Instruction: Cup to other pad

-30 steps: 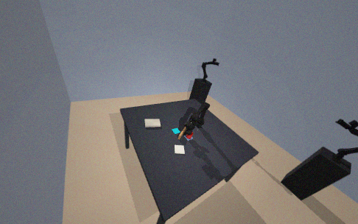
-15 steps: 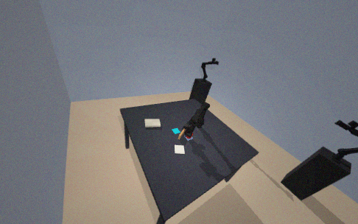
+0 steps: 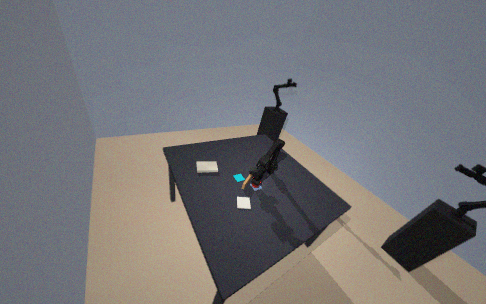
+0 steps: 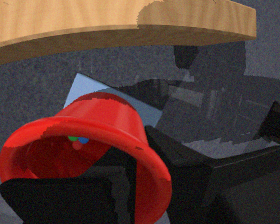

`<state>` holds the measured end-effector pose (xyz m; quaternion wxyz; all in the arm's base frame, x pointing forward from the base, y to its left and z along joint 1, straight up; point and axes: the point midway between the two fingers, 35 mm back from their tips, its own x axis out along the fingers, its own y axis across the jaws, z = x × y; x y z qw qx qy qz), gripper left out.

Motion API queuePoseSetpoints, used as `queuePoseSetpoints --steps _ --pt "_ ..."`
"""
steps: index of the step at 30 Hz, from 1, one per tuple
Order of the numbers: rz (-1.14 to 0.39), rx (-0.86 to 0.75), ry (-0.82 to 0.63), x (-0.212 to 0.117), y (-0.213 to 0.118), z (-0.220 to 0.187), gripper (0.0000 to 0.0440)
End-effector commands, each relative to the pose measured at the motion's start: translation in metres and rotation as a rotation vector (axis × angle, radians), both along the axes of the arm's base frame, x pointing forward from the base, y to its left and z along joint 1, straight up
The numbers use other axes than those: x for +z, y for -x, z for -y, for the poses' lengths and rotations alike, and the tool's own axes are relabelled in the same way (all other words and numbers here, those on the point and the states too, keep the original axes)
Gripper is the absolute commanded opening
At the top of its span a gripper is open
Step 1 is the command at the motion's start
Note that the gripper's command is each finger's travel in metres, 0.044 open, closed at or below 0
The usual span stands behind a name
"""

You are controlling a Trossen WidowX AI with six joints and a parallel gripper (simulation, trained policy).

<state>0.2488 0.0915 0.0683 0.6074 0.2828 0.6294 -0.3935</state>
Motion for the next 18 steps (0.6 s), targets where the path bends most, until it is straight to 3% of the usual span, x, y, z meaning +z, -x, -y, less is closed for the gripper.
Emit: queuePoseSetpoints --steps 1,18 --pt "0.026 -0.027 -0.005 0.009 -0.005 0.0 0.0015" --pt "0.119 -0.163 -0.045 0.057 -0.02 0.01 0.0012"
